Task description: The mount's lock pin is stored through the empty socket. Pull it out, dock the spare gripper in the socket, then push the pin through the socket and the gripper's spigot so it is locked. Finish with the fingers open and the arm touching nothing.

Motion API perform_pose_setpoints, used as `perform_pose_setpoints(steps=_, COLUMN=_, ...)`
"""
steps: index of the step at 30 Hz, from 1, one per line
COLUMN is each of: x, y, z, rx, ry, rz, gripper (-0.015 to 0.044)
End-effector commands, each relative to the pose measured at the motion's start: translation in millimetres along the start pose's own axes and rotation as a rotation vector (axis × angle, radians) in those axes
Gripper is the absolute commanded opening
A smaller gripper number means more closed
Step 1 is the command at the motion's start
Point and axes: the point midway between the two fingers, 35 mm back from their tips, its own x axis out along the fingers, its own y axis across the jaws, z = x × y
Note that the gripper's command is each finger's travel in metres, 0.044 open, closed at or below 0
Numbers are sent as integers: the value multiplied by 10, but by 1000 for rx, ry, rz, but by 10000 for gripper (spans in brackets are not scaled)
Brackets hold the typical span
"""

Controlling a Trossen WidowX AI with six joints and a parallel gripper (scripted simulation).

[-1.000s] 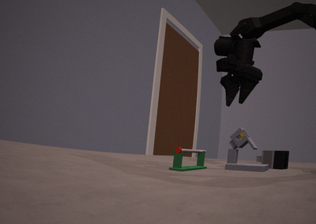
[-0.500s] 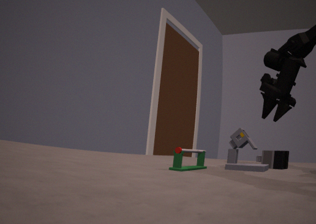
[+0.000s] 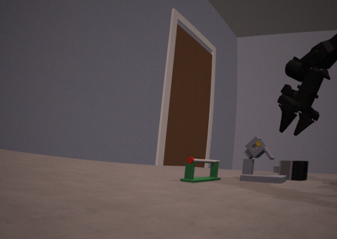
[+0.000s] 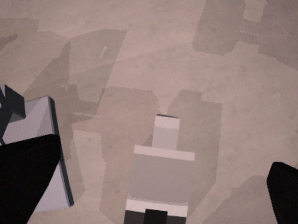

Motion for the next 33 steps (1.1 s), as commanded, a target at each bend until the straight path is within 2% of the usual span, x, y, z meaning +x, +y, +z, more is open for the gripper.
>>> perform_pose_setpoints(steps=1, x=207, y=-13, z=-150, rx=6, ry=17, rz=-6, gripper=440)
perform_pose_setpoints(steps=7, x=435, y=-20, z=-349, rx=6, ry=19, rz=-6, gripper=440)
perform_pose_setpoints(steps=33, x=789, y=-31, z=-541, rx=6, ry=19, rz=-6, gripper=440)
